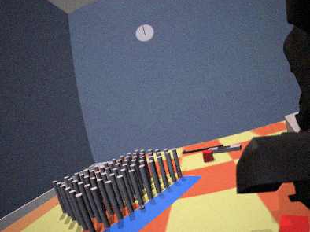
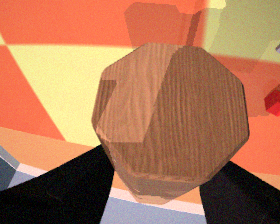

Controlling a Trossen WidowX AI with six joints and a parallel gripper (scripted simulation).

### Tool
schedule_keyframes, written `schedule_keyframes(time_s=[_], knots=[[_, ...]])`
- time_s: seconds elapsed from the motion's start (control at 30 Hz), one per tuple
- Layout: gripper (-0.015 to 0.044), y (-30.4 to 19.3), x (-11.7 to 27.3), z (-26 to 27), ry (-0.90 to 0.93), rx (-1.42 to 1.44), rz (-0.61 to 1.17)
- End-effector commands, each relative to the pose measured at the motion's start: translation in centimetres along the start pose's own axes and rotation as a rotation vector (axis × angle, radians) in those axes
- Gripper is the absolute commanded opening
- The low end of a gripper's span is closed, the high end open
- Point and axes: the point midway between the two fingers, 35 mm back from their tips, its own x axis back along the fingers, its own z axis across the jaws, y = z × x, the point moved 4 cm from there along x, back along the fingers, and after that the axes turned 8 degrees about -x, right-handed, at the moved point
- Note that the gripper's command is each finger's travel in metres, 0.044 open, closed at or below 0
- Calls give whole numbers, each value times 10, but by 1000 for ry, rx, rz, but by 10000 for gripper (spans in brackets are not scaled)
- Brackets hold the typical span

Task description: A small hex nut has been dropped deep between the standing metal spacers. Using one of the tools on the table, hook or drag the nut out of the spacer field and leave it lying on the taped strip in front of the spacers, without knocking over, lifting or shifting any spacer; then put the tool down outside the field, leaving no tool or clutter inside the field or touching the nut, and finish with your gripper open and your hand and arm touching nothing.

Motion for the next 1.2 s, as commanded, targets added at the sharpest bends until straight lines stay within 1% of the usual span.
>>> schedule_keyframes(time_s=[0.0,1.17], knots=[[0,6,-5,1,0,-13,-8],[0,25,-33,-3,0,-13,-5]])
